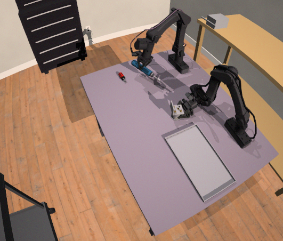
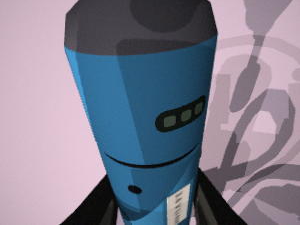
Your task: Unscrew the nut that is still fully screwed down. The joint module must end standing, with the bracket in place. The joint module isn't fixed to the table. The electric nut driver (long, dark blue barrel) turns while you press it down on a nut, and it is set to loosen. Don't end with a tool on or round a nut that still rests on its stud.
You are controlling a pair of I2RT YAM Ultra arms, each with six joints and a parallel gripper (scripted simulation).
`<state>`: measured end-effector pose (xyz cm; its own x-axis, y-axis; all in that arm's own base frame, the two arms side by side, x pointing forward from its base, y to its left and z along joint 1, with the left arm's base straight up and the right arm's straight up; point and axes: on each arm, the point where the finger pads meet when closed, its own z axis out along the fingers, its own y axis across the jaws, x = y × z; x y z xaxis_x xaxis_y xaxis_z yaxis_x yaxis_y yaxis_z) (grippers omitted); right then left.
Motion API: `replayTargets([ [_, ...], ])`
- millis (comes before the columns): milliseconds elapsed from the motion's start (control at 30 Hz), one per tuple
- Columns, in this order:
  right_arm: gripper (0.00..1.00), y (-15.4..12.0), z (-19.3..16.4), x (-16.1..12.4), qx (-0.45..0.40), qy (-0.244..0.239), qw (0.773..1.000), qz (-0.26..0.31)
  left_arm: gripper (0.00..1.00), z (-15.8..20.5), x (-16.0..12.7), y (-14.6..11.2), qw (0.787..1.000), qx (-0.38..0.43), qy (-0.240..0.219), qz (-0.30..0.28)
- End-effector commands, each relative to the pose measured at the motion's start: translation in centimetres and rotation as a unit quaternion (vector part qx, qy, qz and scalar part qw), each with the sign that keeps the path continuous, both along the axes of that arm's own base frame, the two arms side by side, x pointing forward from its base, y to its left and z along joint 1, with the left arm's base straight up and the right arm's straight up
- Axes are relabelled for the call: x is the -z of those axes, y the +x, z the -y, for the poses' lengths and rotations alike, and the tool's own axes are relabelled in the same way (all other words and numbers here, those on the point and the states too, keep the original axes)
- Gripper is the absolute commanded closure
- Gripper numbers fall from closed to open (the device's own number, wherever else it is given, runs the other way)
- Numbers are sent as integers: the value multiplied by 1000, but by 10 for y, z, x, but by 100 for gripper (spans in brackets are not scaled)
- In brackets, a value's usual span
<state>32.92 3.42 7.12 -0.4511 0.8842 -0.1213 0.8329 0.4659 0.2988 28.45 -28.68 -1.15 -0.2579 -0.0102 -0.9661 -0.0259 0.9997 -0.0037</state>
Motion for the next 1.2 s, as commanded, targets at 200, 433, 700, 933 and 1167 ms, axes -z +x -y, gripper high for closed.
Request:
replayTargets([
  [200, 58, 9, 13, -20, 52, 8, 999, 10, 41, 0, -2, 0, 1000, -1, 1, 2],
  [433, 58, -4, 29, -16, 110, 16, 993, -27, 41, 0, -2, 0, 1000, -1, 1, 2],
  [700, 58, -10, 35, -16, 134, 19, 990, -43, 41, 0, -2, 0, 1000, -1, 1, 2],
  [933, 58, -25, 51, -13, 193, 23, 978, -80, 41, 0, -2, 0, 1000, -1, 1, 2],
  [1167, 58, -31, 53, -19, 211, 28, 974, -84, 41, 0, -2, 0, 1000, -1, 1, 2],
])
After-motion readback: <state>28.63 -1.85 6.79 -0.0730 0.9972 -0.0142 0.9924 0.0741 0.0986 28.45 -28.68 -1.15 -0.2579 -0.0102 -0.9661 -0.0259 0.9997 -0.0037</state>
